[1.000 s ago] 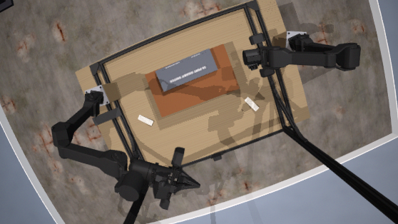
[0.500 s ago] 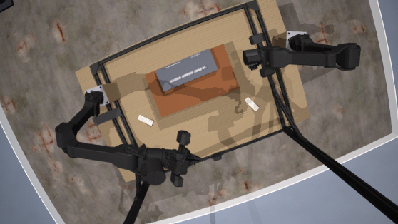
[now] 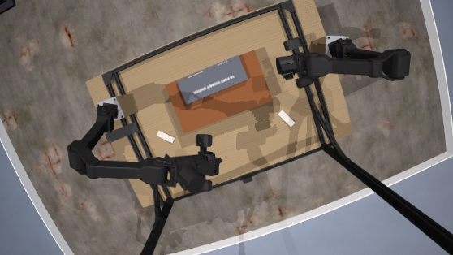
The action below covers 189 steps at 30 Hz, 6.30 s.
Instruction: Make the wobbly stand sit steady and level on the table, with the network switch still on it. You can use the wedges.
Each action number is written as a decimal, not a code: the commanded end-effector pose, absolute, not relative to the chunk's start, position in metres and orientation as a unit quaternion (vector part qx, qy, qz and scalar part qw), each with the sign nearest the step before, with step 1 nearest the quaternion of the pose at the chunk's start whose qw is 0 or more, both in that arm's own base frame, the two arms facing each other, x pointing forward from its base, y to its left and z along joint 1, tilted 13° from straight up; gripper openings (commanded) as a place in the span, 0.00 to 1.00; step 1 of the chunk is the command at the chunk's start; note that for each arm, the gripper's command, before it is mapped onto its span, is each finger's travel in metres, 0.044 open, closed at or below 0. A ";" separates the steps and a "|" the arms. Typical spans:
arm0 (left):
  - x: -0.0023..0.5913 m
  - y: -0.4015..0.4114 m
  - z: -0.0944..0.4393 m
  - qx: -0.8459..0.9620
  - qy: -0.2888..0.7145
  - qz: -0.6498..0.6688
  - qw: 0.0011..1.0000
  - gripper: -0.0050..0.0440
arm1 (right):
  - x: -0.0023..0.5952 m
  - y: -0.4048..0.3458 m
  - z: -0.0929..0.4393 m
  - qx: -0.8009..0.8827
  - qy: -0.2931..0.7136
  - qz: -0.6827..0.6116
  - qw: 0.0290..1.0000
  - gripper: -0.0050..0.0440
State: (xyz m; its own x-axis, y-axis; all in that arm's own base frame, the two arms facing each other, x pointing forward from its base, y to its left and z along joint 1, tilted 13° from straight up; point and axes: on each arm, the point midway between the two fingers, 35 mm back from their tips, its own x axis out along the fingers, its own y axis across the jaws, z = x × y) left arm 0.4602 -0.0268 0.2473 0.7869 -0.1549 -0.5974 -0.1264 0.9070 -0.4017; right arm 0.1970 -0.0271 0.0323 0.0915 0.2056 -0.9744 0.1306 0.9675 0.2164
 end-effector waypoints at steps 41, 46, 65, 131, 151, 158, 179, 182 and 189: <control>0.334 -0.034 0.054 -0.266 0.662 0.103 0.693 0.10 | 0.197 -0.027 0.032 0.125 0.674 0.026 0.728 0.10; 0.339 -0.045 0.004 -0.266 0.662 0.103 0.693 0.10 | 0.197 -0.027 0.032 0.125 0.674 0.026 0.728 0.10; 0.339 -0.045 0.004 -0.266 0.662 0.103 0.693 0.10 | 0.197 -0.027 0.032 0.125 0.674 0.026 0.728 0.10; 0.334 -0.034 0.054 -0.270 0.653 0.098 0.701 0.10 | 0.197 -0.027 0.032 0.125 0.674 0.026 0.728 0.10; 0.334 -0.034 0.053 -0.270 0.653 0.100 0.701 0.10 | 0.237 -0.040 0.106 0.064 0.493 0.005 0.867 0.10; 0.334 -0.034 0.053 -0.270 0.653 0.100 0.701 0.10 | 0.246 -0.043 0.158 0.027 0.378 -0.007 0.926 0.10; 0.334 -0.034 0.053 -0.270 0.653 0.100 0.701 0.10 | 0.310 -0.108 0.062 0.094 0.613 0.013 0.785 0.10; 0.334 -0.034 0.053 -0.270 0.653 0.100 0.701 0.10 | 0.316 -0.114 0.051 0.101 0.631 0.019 0.769 0.10; 0.334 -0.034 0.053 -0.270 0.653 0.100 0.701 0.10 | 0.327 -0.129 0.018 0.119 0.670 0.034 0.732 0.10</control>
State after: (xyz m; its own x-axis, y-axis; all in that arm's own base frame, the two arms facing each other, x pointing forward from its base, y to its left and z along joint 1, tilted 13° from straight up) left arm 0.3344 -0.0339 0.0534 0.1281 -0.2133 -0.9686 -0.4922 0.8342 -0.2488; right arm 0.3219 -0.1232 0.0316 0.1429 0.1839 -0.9725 0.1057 0.9741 0.1997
